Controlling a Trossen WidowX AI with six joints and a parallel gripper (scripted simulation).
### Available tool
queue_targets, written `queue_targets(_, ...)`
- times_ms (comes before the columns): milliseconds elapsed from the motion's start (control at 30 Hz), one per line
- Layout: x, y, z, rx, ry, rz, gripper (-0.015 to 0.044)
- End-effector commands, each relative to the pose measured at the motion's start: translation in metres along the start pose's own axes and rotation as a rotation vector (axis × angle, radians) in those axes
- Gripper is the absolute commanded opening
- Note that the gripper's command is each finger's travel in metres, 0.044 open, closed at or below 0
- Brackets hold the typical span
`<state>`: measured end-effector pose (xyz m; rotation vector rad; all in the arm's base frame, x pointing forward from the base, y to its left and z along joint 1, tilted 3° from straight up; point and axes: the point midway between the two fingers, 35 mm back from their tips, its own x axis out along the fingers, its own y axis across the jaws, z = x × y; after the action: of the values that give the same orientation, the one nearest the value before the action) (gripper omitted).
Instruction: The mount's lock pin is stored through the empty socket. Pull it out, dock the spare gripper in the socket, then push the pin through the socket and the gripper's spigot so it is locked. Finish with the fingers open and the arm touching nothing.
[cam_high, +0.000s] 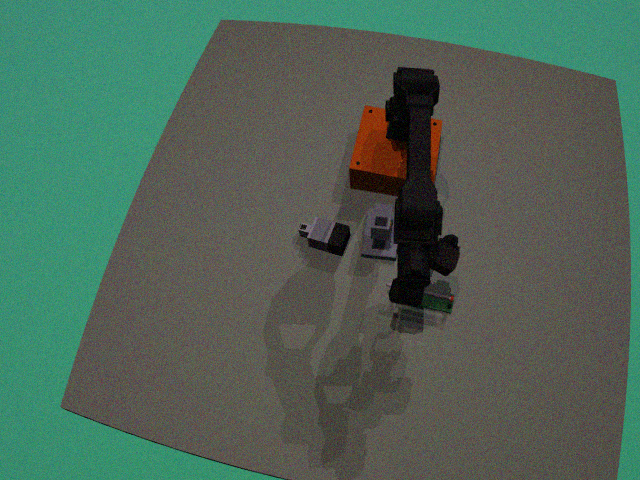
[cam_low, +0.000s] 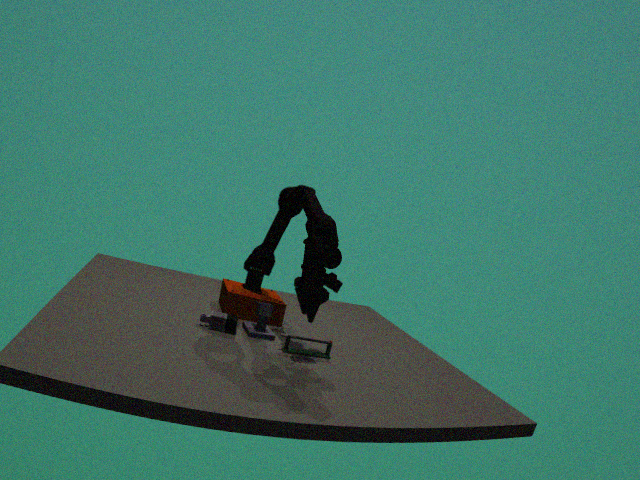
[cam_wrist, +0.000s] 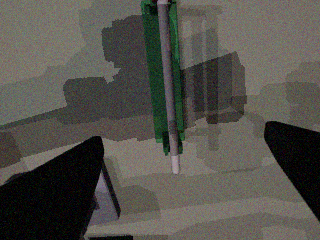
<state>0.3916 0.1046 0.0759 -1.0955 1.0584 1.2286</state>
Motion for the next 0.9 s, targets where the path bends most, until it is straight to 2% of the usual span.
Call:
queue_targets(0, 0.0, 0.0, 0.0, 0.0, 0.0, 0.0, 0.044)
queue_targets(133, -0.011, -0.001, 0.001, 0.0, 0.0, -0.001, 0.044)
queue_targets(400, -0.06, -0.002, 0.007, 0.0, -0.001, -0.004, 0.044)
queue_targets(500, -0.054, -0.004, 0.005, 0.02, 0.001, -0.014, 0.044)
queue_targets(567, -0.053, -0.003, -0.006, 0.164, 0.028, -0.023, 0.044)
queue_targets(867, -0.048, 0.015, -0.083, 1.15, 0.184, -0.171, 0.044)
